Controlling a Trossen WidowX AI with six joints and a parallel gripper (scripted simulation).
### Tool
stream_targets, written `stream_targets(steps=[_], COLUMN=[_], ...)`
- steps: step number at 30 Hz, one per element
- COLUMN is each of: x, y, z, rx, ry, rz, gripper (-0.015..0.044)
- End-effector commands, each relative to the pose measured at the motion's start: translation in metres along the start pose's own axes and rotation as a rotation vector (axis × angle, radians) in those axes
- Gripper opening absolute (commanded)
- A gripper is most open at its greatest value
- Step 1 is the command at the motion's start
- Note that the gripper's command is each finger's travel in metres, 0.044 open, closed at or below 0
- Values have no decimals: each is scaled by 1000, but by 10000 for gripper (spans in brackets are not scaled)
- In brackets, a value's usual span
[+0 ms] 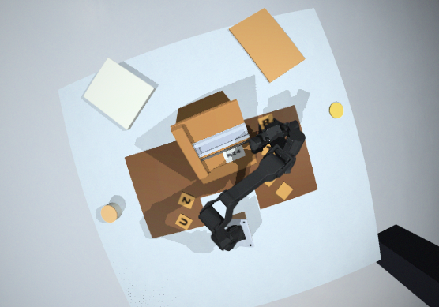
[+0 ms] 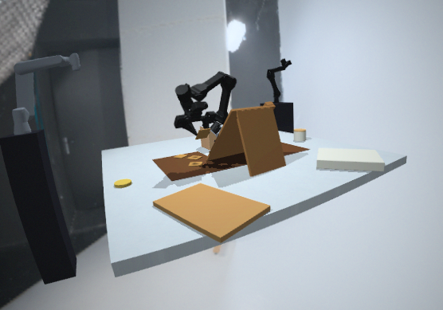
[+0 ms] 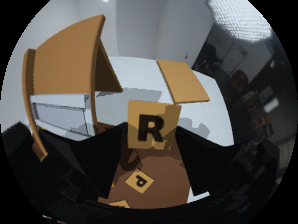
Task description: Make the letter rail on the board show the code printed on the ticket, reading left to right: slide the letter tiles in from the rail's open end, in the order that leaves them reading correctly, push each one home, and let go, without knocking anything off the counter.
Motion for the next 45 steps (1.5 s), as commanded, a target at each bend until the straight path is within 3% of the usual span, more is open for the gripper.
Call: stream_targets(steps=[1,45], x=[4,26], y=[2,3], z=[-1,-1], rx=[-4,-3], ry=[-1,0], rz=[-2,-1], gripper=[0,0])
Point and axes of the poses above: the point midway between the two fingers, 35 mm back from their tips, its own z axis out along the fingers, its own x axis across the jaws, y = z × x, the point moved 4 cm from there along -z, back along the fingers, and after that the axes turned 4 degrees about -z, right-handed, at the moved point
